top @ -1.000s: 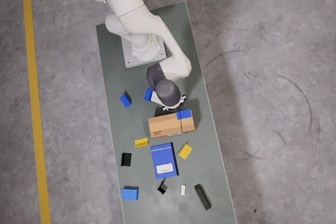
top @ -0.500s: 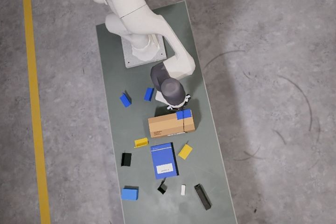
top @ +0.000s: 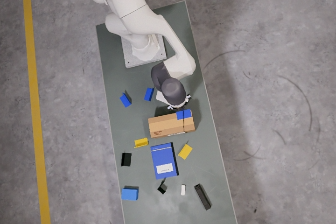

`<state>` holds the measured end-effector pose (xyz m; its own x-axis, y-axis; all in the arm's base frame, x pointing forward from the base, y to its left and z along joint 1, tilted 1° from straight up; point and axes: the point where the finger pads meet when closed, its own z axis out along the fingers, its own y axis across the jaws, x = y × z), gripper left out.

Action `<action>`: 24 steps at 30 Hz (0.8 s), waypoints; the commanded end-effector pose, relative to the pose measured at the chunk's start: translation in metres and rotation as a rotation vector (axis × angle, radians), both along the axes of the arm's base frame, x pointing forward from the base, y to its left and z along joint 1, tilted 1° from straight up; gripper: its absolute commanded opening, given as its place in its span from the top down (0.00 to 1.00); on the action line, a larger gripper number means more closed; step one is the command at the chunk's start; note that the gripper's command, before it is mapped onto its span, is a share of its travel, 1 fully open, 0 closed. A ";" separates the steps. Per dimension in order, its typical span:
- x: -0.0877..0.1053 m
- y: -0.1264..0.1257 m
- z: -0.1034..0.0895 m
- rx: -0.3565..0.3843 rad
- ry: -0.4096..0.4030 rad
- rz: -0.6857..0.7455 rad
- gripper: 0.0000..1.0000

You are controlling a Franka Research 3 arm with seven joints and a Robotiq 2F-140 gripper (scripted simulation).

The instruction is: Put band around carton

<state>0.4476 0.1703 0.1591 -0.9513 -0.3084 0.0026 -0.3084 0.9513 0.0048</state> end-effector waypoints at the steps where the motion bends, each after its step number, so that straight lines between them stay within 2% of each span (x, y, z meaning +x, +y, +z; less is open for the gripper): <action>1: -0.003 0.001 -0.001 -0.003 0.009 -0.007 0.90; 24: 0.007 0.001 -0.001 -0.003 0.009 -0.007 0.90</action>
